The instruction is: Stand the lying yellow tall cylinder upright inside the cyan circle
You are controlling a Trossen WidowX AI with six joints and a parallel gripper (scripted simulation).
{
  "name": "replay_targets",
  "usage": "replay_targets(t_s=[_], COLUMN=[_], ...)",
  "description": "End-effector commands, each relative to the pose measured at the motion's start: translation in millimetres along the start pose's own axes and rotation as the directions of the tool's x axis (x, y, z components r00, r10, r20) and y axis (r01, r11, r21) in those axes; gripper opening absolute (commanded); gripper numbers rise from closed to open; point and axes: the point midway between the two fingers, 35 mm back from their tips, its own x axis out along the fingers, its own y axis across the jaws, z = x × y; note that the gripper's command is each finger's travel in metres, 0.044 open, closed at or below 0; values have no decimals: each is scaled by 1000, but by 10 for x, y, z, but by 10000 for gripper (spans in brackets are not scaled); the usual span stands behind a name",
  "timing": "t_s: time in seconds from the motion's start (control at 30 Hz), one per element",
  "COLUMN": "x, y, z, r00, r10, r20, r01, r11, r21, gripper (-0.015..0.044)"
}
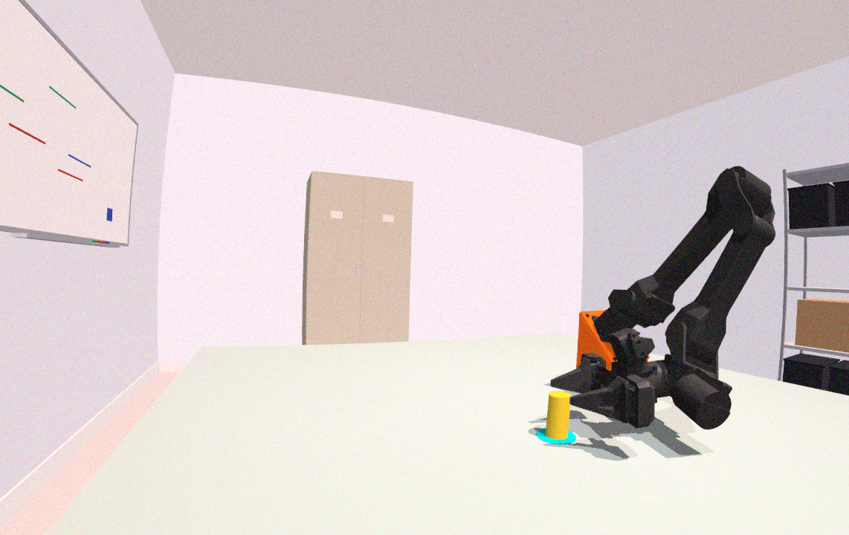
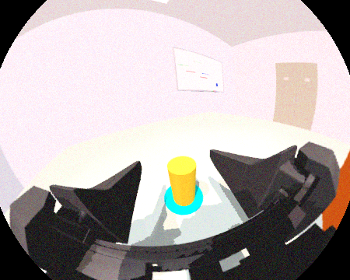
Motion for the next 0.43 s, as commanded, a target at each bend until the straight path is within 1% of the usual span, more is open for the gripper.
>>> replay_targets(t_s=[0.0, 0.4], x=[-9, -56], y=[9, 5], z=[112, 529], r00=[1000, 1000], r10=[-3, 1], r20=[-2, 1], r01=[3, -1], r11=[1000, 1000], r21=[1, 3], gripper=[400, 400])
